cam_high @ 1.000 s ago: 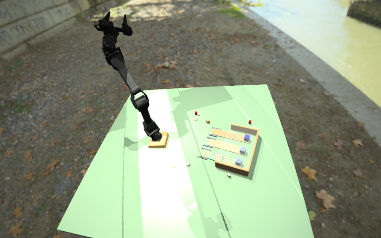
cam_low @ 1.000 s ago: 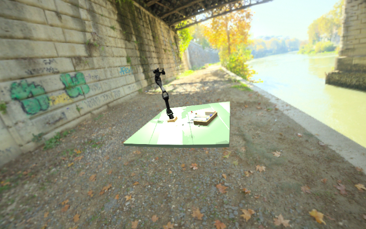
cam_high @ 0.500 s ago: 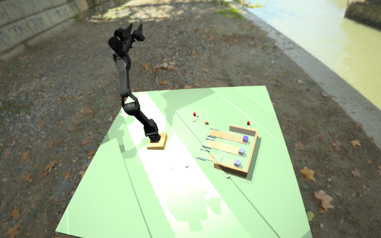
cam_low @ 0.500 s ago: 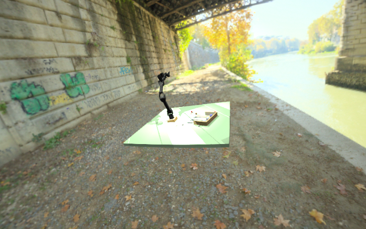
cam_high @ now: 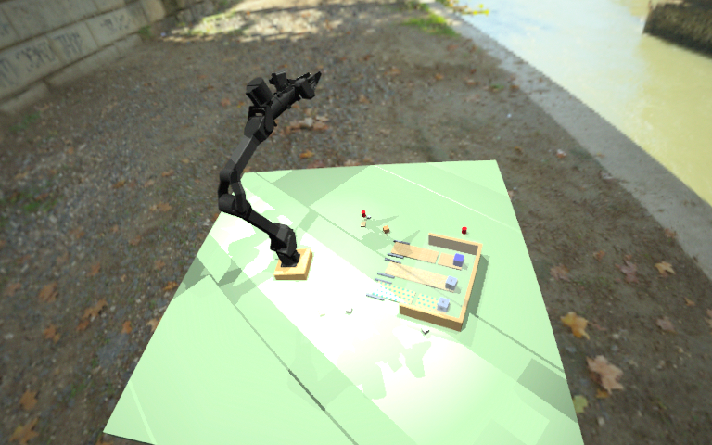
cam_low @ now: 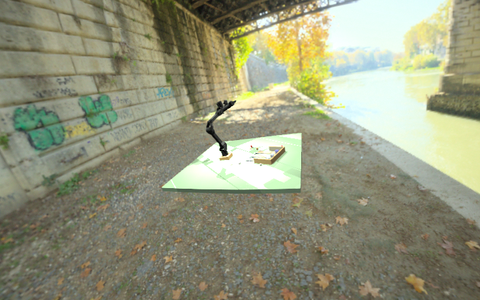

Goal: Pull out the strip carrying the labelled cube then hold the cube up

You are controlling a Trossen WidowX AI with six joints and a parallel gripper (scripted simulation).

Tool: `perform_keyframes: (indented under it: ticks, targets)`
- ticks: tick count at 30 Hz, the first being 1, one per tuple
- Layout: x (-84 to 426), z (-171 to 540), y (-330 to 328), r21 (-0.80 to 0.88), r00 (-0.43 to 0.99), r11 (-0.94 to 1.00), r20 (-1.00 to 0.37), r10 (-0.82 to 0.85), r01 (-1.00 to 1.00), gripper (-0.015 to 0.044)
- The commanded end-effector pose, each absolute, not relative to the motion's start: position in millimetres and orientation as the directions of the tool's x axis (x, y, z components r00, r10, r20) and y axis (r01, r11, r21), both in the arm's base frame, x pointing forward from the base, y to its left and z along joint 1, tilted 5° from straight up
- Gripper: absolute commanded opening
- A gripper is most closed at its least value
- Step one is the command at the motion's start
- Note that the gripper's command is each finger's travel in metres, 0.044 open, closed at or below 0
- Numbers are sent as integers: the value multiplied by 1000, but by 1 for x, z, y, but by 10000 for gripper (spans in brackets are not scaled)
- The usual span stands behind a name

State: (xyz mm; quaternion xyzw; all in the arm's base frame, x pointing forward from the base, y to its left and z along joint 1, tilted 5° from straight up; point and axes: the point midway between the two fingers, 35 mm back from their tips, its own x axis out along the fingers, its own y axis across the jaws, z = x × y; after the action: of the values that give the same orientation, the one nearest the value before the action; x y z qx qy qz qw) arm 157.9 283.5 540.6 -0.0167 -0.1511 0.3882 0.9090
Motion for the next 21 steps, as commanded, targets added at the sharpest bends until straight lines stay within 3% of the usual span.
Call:
perform_keyframes:
  ticks: [1,12,21]
  targets:
    - [199,503,270,-162,733,753,174,658,-637,400]
    - [306,369,191,-179,900,884,-144,411,-432,400]
    - [339,255,83,-119,897,967,-414,156,-224,400]
